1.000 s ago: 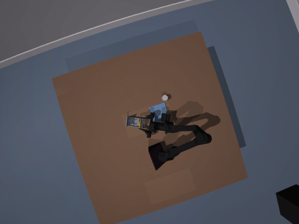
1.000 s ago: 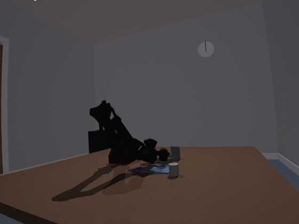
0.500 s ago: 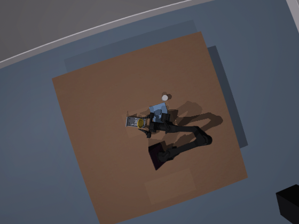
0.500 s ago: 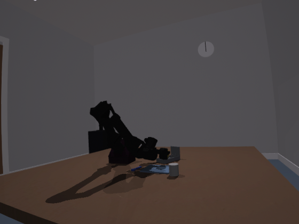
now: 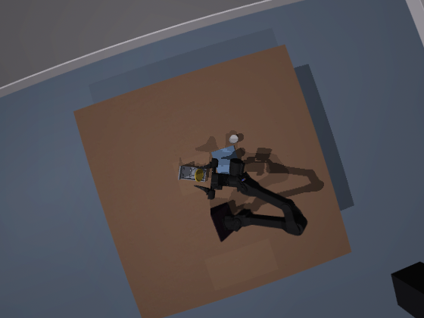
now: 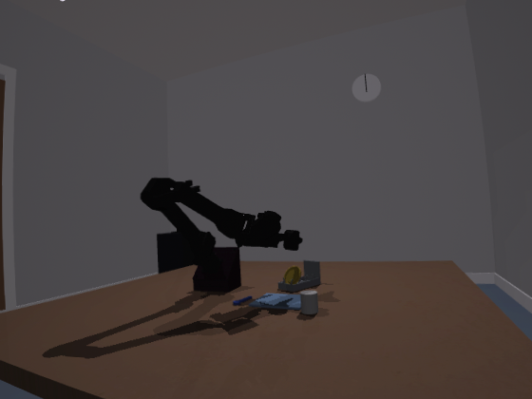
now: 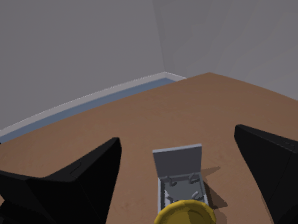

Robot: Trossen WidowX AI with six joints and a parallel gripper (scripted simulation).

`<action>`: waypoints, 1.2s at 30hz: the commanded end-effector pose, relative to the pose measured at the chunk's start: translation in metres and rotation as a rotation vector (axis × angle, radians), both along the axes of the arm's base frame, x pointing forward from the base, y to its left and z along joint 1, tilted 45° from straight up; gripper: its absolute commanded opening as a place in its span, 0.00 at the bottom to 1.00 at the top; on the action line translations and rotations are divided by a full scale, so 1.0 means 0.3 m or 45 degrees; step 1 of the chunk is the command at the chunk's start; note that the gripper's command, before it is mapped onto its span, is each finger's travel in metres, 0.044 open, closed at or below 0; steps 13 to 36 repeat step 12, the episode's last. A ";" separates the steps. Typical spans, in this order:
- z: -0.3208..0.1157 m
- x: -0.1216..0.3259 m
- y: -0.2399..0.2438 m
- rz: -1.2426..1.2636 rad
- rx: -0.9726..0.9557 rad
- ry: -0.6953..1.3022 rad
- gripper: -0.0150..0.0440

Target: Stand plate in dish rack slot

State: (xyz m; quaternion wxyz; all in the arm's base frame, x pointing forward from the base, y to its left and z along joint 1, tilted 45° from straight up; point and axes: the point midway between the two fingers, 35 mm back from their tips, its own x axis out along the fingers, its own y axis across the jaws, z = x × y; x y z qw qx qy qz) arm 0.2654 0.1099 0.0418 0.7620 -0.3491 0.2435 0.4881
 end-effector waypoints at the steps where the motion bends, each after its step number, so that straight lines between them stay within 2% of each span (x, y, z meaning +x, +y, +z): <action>1: 0.003 0.001 0.010 -0.064 -0.021 0.080 0.93; 12: -0.008 -0.036 0.028 -0.360 -0.163 0.414 0.93; 36: -0.008 -0.036 0.028 -0.360 -0.163 0.414 0.93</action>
